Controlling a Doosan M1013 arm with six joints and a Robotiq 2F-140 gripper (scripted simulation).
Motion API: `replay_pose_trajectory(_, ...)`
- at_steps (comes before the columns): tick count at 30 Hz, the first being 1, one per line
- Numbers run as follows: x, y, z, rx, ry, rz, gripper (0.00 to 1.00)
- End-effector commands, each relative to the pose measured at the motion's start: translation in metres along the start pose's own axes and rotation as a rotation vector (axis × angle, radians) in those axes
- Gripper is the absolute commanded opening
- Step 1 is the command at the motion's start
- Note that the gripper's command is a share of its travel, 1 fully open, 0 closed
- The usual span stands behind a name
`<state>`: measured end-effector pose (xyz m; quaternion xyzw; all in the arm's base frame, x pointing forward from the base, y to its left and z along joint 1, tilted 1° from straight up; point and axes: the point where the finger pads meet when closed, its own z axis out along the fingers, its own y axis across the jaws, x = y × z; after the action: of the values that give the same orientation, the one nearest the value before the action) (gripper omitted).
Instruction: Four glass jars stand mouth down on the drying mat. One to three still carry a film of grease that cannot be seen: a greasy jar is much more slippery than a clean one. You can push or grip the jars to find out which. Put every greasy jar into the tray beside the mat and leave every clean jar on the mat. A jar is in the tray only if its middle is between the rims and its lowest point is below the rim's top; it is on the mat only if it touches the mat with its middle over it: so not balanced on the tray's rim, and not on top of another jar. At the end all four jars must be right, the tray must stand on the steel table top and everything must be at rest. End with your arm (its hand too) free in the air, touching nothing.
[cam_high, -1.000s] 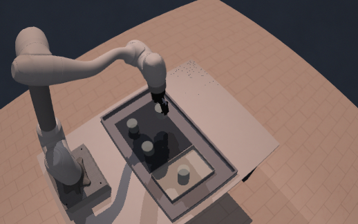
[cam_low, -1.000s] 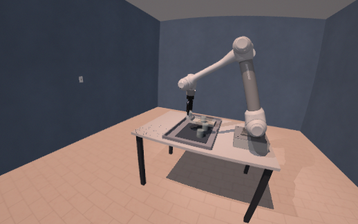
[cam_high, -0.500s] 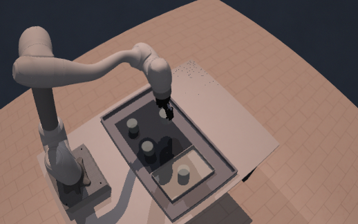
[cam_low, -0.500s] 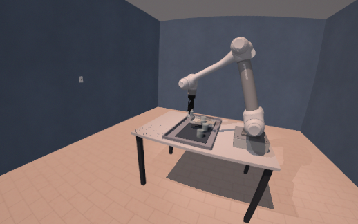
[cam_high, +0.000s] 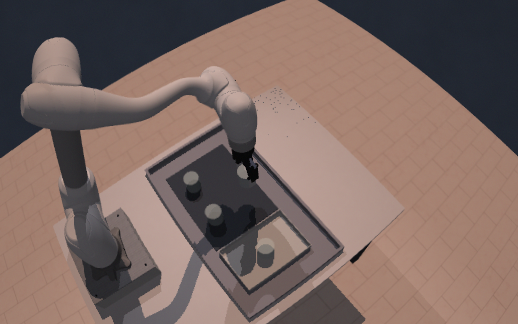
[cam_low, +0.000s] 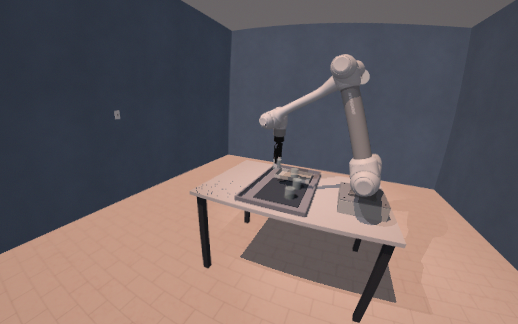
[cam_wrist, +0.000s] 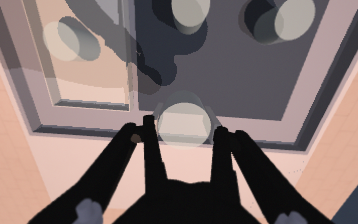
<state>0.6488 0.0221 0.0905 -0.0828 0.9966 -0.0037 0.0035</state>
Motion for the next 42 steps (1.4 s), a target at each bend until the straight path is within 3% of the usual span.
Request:
replay_pose_trajectory(1,0.0,-0.009,0.0,0.0,0.0,0.0,0.0)
replay_pose_trajectory(42,-0.001,-0.125,0.0,0.0,0.0,0.0,0.0)
